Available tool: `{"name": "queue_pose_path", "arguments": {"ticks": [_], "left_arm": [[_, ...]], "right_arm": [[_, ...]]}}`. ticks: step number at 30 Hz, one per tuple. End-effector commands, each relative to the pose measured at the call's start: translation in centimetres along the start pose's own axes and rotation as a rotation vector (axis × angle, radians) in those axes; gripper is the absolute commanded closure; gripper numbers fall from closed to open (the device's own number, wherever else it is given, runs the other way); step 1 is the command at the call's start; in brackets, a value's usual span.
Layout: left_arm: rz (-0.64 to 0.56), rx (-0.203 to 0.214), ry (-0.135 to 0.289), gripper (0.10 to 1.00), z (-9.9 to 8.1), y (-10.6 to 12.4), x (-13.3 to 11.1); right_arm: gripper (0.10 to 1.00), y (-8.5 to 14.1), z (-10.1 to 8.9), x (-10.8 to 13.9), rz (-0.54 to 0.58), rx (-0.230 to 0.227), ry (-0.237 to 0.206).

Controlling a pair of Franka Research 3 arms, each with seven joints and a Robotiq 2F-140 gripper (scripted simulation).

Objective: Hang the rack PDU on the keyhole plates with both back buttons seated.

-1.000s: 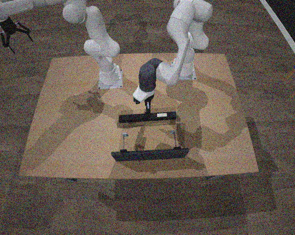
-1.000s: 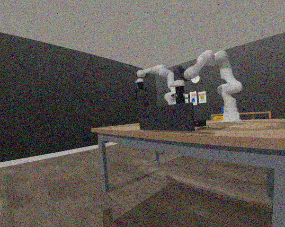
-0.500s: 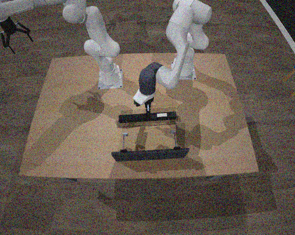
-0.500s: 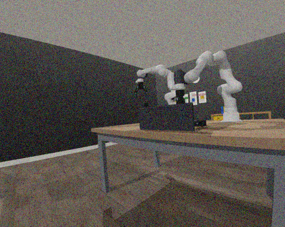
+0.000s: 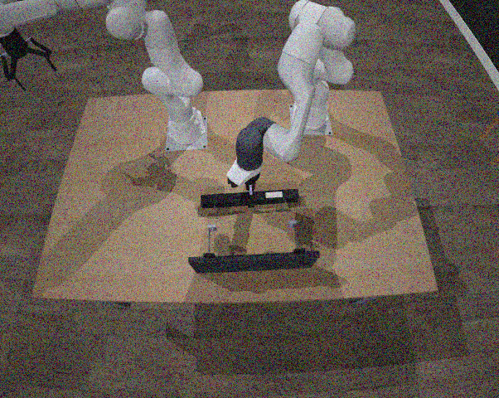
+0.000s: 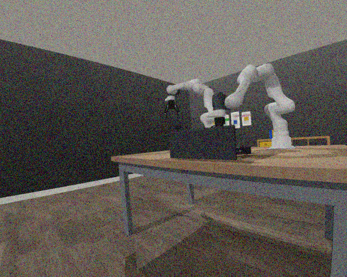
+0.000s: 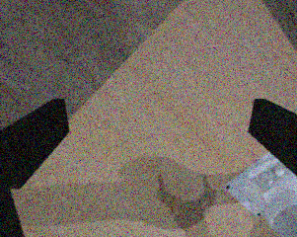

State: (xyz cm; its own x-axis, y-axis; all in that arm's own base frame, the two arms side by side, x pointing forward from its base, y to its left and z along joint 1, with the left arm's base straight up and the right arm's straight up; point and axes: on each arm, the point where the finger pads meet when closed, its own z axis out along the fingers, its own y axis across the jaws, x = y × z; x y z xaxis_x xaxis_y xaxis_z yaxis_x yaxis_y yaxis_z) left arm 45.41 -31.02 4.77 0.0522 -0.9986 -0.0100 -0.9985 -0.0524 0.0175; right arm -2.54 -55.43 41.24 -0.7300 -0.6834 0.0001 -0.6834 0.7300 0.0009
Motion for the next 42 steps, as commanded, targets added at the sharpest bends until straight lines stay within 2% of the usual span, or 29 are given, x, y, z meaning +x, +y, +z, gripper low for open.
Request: {"name": "queue_pose_path", "arguments": {"ticks": [1, 34, 35, 42], "left_arm": [[-0.01, 0.017, 0.01, 0.5, 0.0, -0.54, 0.36], [-0.01, 0.017, 0.01, 0.5, 0.0, -0.54, 0.36], [-0.01, 0.017, 0.01, 0.999, 0.0, -0.54, 0.36], [-0.01, 0.017, 0.01, 0.999, 0.0, -0.54, 0.36]], "right_arm": [[0.098, 0.0, -0.01, 0.0, 0.0, 0.0, 0.0], [0.098, 0.0, -0.01, 0.0, 0.0, 0.0, 0.0], [0.098, 0.0, -0.01, 0.0, 0.0, 0.0, 0.0], [0.098, 0.0, -0.01, 0.0, 0.0, 0.0, 0.0]]}}
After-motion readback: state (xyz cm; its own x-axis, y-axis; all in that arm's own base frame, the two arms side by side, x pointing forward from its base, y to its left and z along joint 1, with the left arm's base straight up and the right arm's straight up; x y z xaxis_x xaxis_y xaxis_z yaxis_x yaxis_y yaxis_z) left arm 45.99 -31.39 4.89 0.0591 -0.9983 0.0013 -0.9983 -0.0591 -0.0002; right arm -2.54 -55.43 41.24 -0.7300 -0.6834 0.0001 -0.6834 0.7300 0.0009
